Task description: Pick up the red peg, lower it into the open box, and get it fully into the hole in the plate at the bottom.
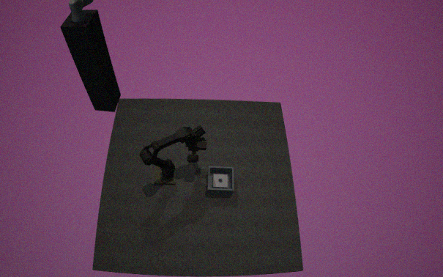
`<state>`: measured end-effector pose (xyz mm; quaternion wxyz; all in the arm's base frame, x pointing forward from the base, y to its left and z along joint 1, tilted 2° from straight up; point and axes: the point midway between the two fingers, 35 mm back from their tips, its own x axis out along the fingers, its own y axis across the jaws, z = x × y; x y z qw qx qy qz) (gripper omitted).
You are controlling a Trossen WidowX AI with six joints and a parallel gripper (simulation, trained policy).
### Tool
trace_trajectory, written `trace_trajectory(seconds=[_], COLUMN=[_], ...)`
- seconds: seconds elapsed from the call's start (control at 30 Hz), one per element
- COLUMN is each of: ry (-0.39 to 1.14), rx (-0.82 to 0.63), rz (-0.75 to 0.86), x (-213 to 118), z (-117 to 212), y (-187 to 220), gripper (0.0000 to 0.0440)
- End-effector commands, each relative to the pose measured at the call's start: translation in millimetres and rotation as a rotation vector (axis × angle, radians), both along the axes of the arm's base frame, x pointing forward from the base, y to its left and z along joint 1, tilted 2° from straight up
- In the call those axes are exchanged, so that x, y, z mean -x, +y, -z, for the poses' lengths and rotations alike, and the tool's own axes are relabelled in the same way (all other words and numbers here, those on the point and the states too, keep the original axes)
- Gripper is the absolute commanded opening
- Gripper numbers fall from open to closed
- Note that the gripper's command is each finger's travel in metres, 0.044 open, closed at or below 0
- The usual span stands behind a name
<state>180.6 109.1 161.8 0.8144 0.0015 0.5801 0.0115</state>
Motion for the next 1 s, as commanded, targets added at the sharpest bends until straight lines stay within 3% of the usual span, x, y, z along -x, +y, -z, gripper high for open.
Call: trace_trajectory(seconds=[0.0, 0.43, 0.77, 0.83, 0.97], ry=[0.042, 0.158, 0.186, 0.194, 0.220], rx=[-0.022, -0.147, -0.260, -0.277, -0.297], rz=[0.079, 0.491, 0.691, 0.724, 0.779], x=[6.1, 19.7, 20.3, 20.7, 23.3], z=[9.3, 60.1, 102.7, 108.3, 116.1], y=[2.4, 16.8, 28.4, 29.6, 30.0], gripper=[0.0440, 0.0440, 0.0436, 0.0413, 0.0313])
